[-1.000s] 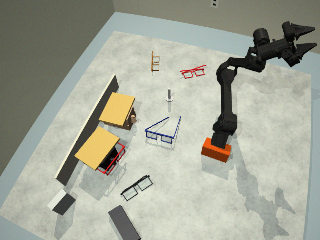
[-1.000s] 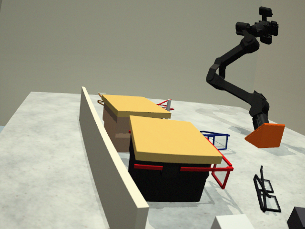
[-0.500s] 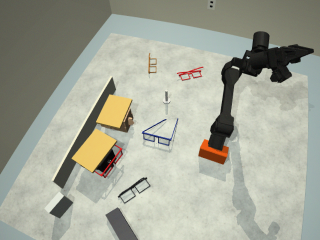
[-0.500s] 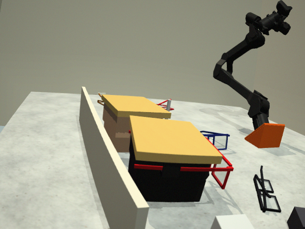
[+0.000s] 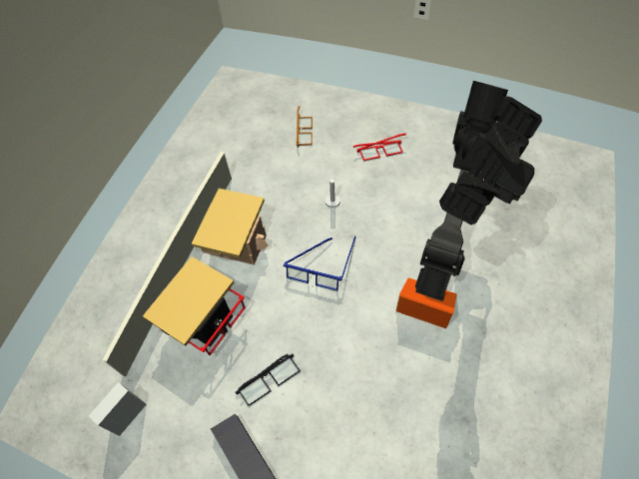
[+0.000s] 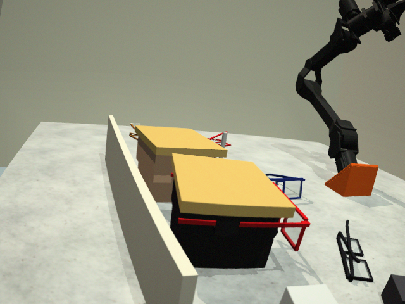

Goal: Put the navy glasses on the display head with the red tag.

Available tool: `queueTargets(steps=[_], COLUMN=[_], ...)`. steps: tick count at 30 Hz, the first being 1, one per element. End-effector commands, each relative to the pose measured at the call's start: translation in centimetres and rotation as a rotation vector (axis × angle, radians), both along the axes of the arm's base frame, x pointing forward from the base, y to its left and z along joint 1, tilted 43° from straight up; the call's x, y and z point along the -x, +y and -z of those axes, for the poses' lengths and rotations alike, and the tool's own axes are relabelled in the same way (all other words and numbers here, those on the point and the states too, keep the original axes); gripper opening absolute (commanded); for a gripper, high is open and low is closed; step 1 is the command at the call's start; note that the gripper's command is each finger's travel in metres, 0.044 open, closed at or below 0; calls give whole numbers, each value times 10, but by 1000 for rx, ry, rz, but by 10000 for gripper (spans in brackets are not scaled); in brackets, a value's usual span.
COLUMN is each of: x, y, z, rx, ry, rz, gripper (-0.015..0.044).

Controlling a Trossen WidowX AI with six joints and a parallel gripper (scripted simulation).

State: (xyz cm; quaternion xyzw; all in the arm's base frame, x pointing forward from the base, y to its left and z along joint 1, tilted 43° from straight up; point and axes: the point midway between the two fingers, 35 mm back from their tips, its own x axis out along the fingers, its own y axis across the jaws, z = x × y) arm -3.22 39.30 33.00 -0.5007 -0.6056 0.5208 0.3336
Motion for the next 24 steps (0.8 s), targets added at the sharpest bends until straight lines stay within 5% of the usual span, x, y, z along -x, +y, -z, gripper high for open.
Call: queueTargets(steps=[1,13,24], x=[-56,-171,-243], y=[13,-20,-110], z=[54,169,249], rx=[257,631,692], ry=[257,831,1258], rz=[257,963,1742], gripper=[200,200,200])
